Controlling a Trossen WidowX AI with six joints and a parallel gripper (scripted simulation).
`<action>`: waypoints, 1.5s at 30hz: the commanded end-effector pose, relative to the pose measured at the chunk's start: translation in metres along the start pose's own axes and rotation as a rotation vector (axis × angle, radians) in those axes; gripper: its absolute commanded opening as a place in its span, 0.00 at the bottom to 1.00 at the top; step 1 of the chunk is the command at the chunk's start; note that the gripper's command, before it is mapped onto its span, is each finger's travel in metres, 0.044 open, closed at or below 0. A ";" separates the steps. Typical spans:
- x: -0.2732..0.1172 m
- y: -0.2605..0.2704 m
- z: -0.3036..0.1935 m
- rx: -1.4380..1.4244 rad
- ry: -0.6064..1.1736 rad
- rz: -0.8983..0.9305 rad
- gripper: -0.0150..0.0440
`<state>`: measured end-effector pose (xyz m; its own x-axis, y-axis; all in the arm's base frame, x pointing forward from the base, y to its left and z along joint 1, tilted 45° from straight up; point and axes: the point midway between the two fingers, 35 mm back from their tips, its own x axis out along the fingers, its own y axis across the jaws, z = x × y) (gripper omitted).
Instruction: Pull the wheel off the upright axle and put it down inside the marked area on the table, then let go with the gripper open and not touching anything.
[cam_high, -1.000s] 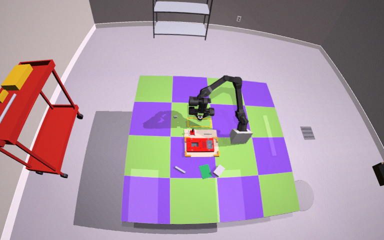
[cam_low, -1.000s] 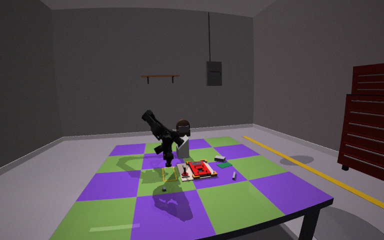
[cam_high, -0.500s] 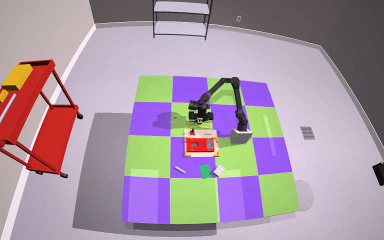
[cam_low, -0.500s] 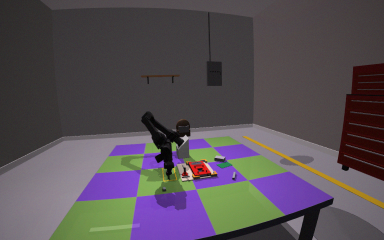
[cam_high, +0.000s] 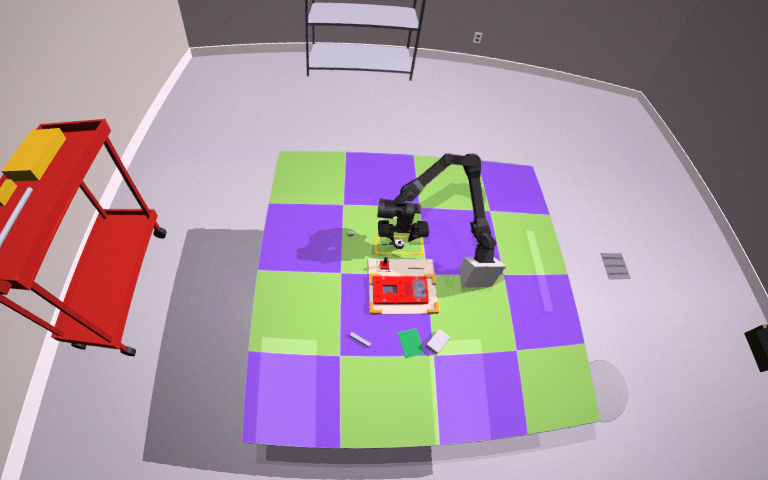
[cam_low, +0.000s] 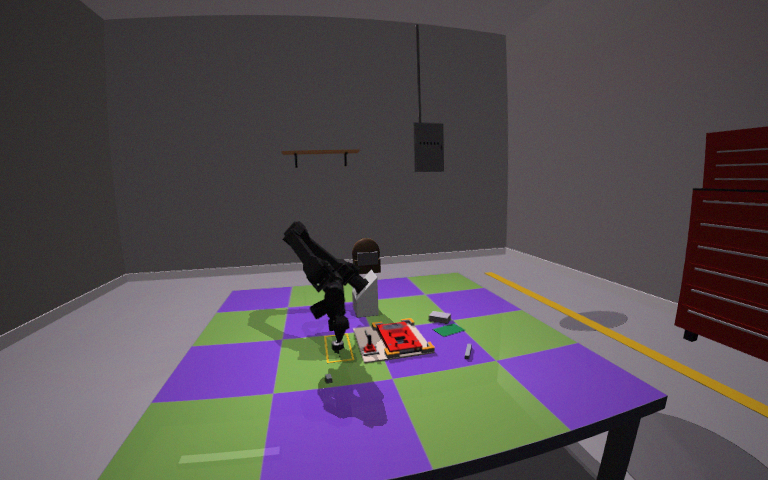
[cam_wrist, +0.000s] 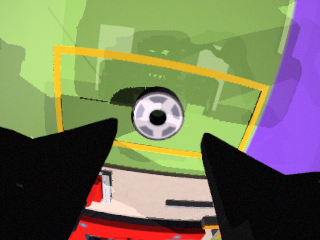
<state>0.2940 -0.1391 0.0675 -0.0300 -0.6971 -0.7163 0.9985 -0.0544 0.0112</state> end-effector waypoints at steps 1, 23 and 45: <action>-0.034 0.002 0.002 0.009 -0.004 0.015 0.76; -0.080 -0.080 -0.038 0.004 -0.001 0.011 1.00; -0.080 -0.080 -0.038 0.004 -0.001 0.011 1.00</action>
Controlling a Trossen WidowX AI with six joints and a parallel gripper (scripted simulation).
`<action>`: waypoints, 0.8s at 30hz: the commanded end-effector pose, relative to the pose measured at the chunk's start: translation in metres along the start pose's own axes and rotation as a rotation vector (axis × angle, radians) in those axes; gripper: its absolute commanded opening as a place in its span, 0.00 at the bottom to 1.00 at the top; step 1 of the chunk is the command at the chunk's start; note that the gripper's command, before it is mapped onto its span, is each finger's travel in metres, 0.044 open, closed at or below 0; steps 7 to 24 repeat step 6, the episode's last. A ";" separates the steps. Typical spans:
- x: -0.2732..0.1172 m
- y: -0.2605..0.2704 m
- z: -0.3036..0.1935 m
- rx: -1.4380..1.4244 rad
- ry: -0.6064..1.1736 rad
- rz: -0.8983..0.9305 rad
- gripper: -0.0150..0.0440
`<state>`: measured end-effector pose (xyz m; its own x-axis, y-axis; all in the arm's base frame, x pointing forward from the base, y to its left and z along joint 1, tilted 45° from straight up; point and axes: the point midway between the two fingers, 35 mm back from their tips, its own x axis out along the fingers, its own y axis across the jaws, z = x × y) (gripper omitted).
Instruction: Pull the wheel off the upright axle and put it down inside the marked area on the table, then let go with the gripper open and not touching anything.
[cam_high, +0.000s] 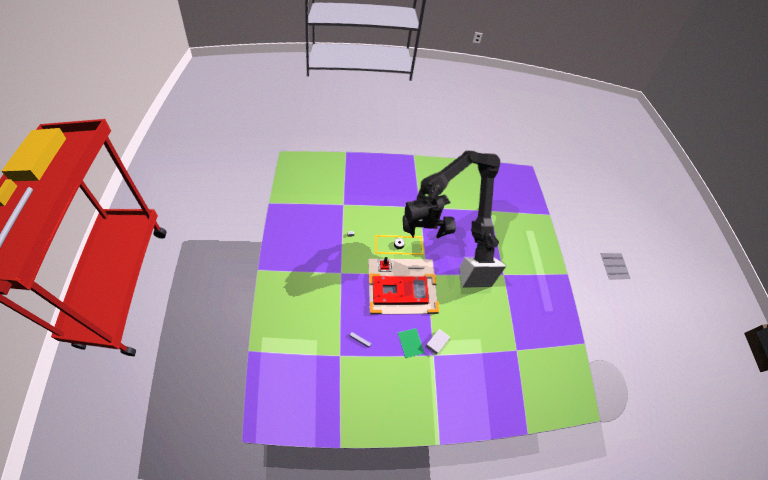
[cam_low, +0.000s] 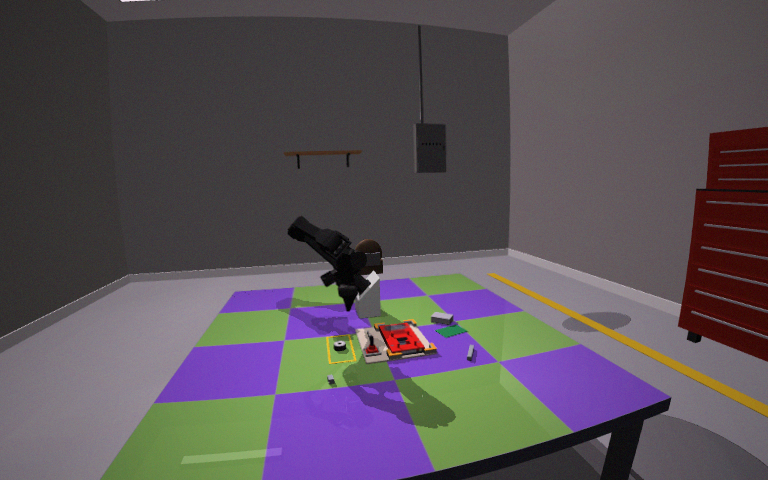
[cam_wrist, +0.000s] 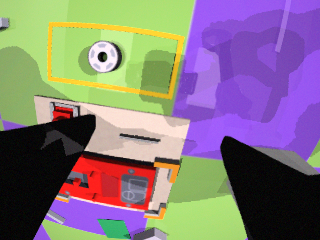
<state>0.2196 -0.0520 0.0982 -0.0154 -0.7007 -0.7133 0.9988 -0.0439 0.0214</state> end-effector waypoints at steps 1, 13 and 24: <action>0.000 -0.001 0.000 0.004 0.003 -0.004 1.00; 0.000 -0.001 0.000 0.004 0.003 -0.004 1.00; 0.000 -0.001 0.000 0.004 0.003 -0.004 1.00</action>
